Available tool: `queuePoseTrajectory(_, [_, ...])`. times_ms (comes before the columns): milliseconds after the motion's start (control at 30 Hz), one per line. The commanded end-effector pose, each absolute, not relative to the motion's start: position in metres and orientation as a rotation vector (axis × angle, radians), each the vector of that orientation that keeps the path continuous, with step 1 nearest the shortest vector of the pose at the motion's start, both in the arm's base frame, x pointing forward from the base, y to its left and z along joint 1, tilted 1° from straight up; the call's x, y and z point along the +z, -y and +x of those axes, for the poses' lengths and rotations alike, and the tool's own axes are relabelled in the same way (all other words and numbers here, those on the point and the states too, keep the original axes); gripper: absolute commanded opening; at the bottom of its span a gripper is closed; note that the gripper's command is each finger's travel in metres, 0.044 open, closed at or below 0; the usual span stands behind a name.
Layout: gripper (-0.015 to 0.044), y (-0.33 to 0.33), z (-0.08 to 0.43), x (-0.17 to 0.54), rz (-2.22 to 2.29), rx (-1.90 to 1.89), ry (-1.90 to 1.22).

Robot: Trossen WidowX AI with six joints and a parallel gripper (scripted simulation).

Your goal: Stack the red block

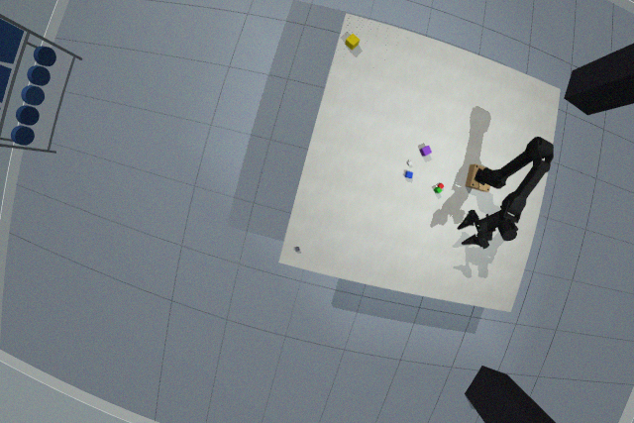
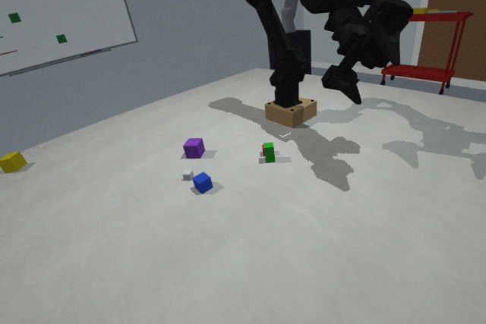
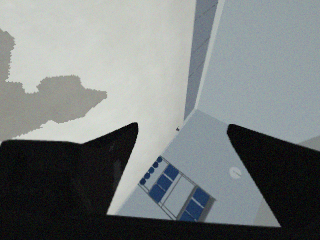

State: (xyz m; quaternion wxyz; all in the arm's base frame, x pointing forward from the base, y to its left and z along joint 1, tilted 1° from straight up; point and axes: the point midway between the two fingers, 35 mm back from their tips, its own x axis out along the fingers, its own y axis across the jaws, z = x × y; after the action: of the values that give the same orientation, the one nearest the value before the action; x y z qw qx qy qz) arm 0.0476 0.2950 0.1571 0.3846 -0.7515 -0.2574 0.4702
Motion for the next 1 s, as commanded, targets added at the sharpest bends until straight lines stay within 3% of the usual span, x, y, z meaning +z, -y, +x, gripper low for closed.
queuePoseTrajectory(0, [0.0440,-0.290,0.065,0.146,-1.893,1.232,0.501])
queuePoseTrajectory(500, [0.0440,-0.237,0.134,0.096,-1.655,1.257,-0.278])
queuePoseTrajectory(967, [0.0440,-0.171,0.166,0.067,-1.198,1.069,-1.007])
